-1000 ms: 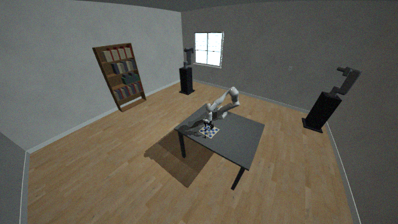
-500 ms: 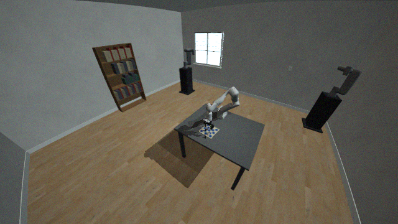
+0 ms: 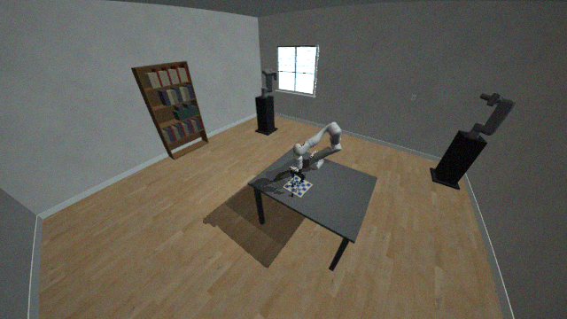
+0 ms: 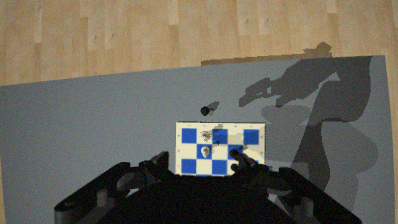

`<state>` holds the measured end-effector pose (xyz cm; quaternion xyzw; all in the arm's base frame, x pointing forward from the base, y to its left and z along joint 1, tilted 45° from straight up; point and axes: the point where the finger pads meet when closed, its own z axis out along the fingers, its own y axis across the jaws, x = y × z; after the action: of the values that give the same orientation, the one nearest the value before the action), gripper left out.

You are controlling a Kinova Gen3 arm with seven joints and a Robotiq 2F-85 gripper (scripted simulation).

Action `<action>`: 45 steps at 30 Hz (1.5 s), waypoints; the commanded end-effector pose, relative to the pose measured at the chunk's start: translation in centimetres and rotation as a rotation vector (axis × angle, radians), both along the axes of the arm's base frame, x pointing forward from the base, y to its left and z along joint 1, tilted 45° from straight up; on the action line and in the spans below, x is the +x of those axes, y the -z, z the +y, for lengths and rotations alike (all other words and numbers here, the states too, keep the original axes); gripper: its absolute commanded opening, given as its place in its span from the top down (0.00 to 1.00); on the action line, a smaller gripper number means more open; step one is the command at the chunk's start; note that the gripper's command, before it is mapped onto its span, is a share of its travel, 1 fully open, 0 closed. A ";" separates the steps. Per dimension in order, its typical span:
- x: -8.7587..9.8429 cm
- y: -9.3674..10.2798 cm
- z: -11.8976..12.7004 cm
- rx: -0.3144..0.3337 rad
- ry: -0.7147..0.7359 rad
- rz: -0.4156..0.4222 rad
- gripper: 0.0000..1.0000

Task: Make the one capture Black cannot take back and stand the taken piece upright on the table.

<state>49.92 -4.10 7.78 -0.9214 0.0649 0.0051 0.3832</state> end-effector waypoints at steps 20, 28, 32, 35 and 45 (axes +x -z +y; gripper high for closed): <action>0.1 -2.2 -2.3 -0.004 0.006 -0.007 0.00; 0.1 -2.2 -2.3 -0.004 0.006 -0.007 0.00; 0.1 -2.2 -2.3 -0.004 0.006 -0.007 0.00; 0.1 -2.2 -2.3 -0.004 0.006 -0.007 0.00; 0.1 -2.2 -2.3 -0.004 0.006 -0.007 0.00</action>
<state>49.96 -6.29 9.89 -0.9219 0.0660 0.0014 0.3818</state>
